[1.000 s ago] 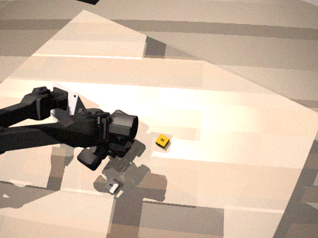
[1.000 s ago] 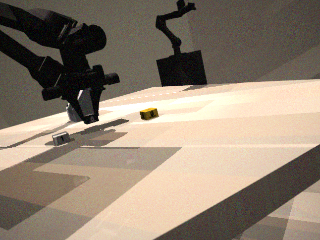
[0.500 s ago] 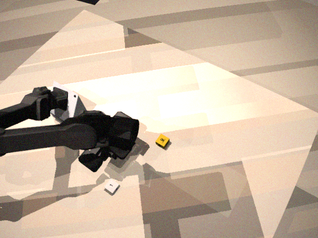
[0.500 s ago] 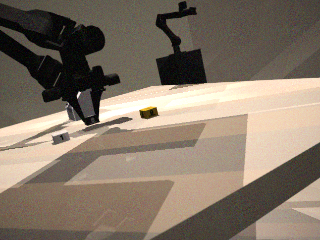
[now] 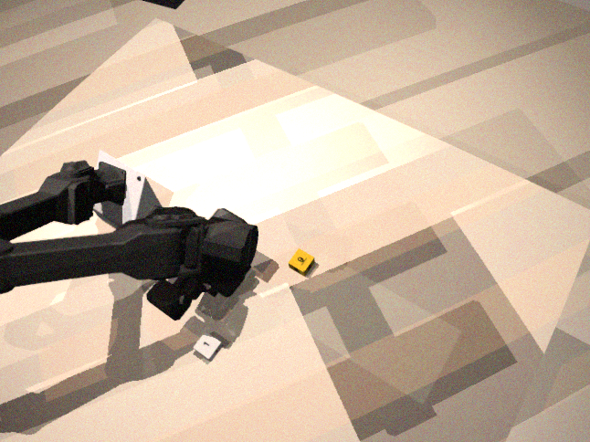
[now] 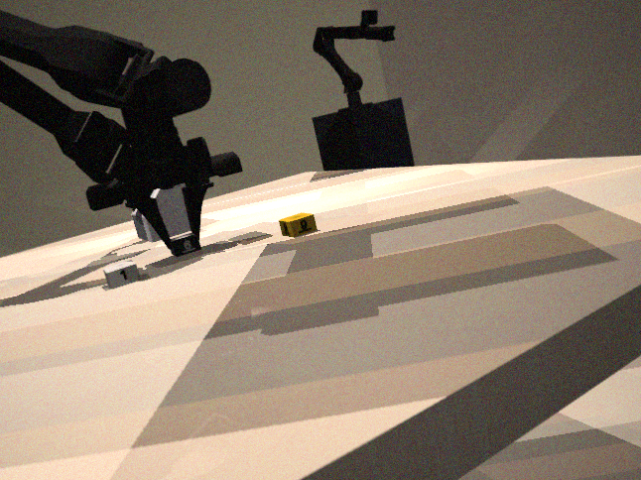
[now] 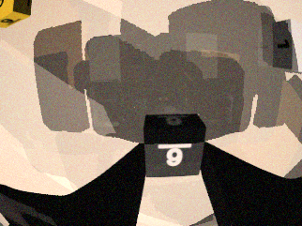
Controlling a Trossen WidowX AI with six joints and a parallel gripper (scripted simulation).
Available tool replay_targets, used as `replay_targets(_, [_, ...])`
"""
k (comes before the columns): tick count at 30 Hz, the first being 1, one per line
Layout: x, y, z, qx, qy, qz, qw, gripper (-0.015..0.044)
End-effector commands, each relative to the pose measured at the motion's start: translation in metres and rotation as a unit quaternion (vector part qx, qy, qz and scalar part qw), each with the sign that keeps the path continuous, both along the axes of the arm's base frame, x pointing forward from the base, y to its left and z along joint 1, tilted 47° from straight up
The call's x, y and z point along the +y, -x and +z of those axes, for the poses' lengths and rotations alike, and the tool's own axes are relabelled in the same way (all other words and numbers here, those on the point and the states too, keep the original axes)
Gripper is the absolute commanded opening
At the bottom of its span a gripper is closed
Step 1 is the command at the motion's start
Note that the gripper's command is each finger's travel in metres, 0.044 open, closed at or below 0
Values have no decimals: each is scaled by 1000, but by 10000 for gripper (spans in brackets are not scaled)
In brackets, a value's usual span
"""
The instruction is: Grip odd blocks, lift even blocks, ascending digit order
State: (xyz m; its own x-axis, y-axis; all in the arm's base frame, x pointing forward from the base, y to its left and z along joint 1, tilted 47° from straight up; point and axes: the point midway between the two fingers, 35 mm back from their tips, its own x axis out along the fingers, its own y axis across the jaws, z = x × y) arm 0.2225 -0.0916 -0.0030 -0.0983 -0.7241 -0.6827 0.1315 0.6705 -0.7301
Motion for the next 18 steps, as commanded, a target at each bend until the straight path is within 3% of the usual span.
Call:
replay_targets(1, [-1,0,0,2,2,2,1000,199])
replay_targets(9, [-1,0,0,2,2,2,1000,400])
replay_targets(18, [26,-3,24,2,1,2,1000,400])
